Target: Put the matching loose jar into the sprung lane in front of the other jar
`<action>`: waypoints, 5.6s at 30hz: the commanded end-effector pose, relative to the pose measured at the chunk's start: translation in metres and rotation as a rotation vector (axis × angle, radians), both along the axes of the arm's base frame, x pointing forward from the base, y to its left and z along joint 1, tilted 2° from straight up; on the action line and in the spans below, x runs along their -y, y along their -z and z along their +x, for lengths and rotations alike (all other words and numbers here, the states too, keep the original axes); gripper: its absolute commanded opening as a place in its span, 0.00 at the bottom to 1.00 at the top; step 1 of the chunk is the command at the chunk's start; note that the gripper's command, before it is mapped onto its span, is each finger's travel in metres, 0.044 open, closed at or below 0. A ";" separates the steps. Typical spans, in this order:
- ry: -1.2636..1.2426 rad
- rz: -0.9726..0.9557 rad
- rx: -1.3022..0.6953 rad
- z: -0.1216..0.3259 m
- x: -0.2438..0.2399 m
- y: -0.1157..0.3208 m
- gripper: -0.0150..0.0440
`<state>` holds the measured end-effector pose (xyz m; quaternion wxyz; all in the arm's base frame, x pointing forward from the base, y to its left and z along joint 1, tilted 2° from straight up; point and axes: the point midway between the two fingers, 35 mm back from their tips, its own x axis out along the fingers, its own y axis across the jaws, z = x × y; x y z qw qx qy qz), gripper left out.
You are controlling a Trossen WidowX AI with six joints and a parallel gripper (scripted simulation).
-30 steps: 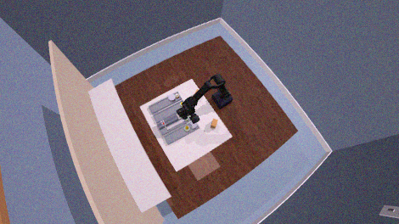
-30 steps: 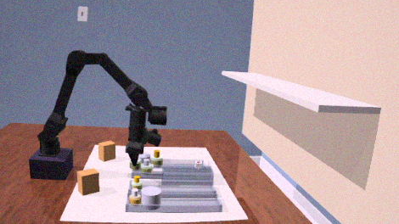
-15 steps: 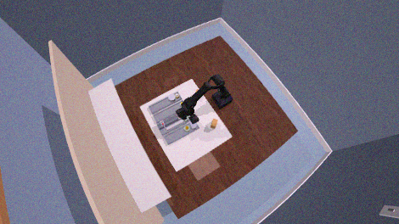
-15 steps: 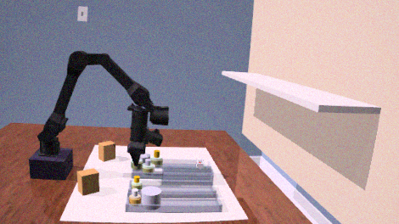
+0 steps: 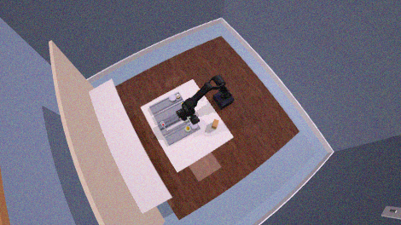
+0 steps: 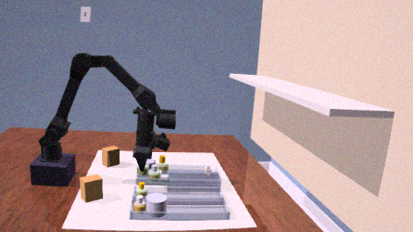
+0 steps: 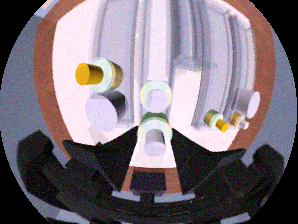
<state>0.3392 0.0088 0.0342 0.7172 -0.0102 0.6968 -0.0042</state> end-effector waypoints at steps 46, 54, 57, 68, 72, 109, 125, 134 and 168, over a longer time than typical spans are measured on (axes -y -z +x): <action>-0.006 0.005 0.034 0.010 -0.001 -0.003 0.25; -0.006 0.005 0.034 0.011 -0.001 -0.003 0.25; -0.006 0.005 0.034 0.011 -0.001 -0.003 0.25; -0.006 0.005 0.034 0.013 -0.001 -0.003 0.25; -0.006 0.005 0.034 0.013 -0.001 -0.003 0.25; -0.006 0.005 0.034 0.015 -0.001 0.005 0.25; -0.006 0.005 0.034 0.014 -0.001 0.010 0.25; -0.006 0.005 0.034 0.014 -0.001 0.013 0.25; -0.006 0.005 0.034 0.012 0.000 0.023 0.25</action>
